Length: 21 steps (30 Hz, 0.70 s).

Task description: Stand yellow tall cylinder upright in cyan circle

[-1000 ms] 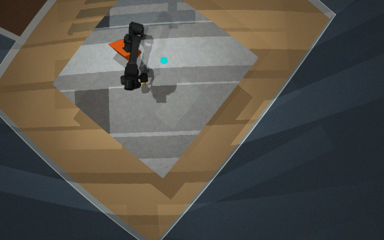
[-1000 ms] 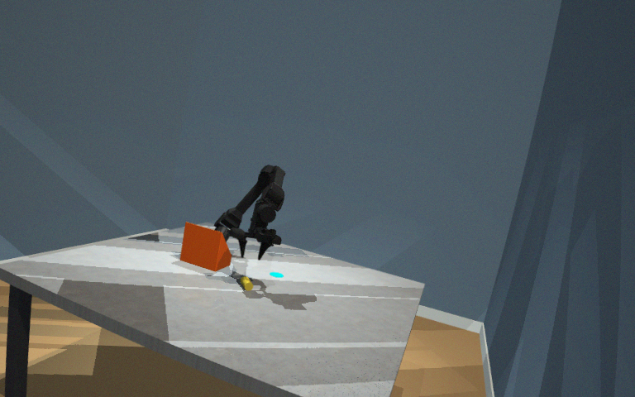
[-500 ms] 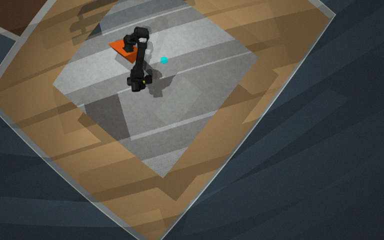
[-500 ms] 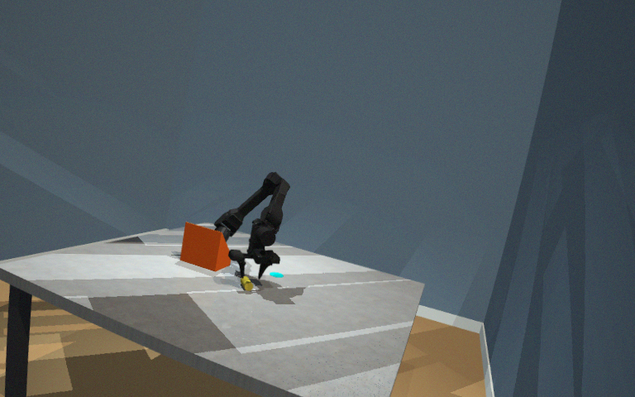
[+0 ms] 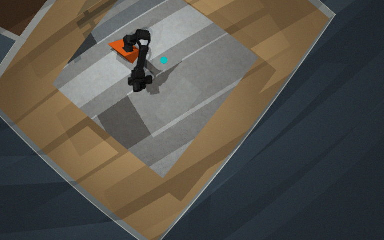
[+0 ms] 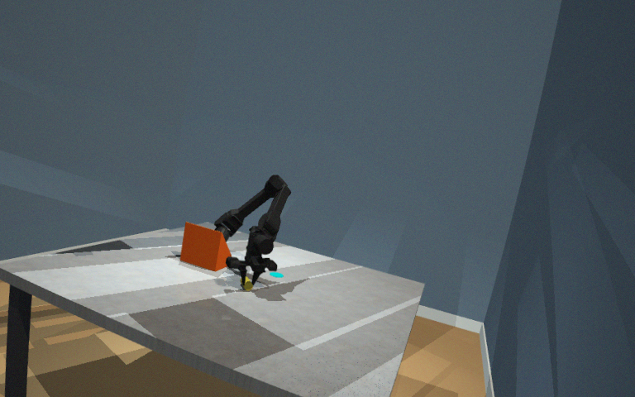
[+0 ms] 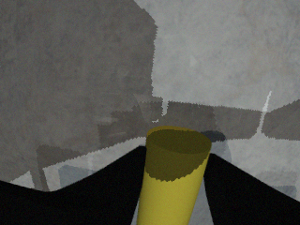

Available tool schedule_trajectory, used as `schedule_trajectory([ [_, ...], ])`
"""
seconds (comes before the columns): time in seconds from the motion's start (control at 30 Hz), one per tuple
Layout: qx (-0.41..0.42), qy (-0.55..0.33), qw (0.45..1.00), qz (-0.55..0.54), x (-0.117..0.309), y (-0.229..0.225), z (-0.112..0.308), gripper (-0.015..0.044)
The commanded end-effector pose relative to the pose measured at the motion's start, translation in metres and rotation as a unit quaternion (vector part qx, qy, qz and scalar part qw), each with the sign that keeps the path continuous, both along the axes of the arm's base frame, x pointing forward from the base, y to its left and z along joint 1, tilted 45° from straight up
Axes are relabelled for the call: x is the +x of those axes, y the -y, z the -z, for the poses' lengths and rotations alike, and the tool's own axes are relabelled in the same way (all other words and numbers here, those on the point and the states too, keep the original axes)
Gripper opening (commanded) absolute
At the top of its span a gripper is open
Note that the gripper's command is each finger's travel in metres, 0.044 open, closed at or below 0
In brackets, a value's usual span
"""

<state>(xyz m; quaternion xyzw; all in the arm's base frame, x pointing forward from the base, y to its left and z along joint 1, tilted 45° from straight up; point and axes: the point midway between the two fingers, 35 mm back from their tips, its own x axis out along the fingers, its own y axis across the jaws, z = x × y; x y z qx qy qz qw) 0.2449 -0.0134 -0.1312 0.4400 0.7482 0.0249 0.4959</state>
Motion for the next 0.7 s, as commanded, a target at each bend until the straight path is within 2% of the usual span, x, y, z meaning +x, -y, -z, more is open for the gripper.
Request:
schedule_trajectory([
  [0.0, 0.001, 0.000, 1.000, 0.002, 0.001, 0.001, -0.001, 0.0105],
  [0.67, -0.003, 0.000, 1.000, 0.002, 0.013, 0.043, -0.041, 0.0105],
])
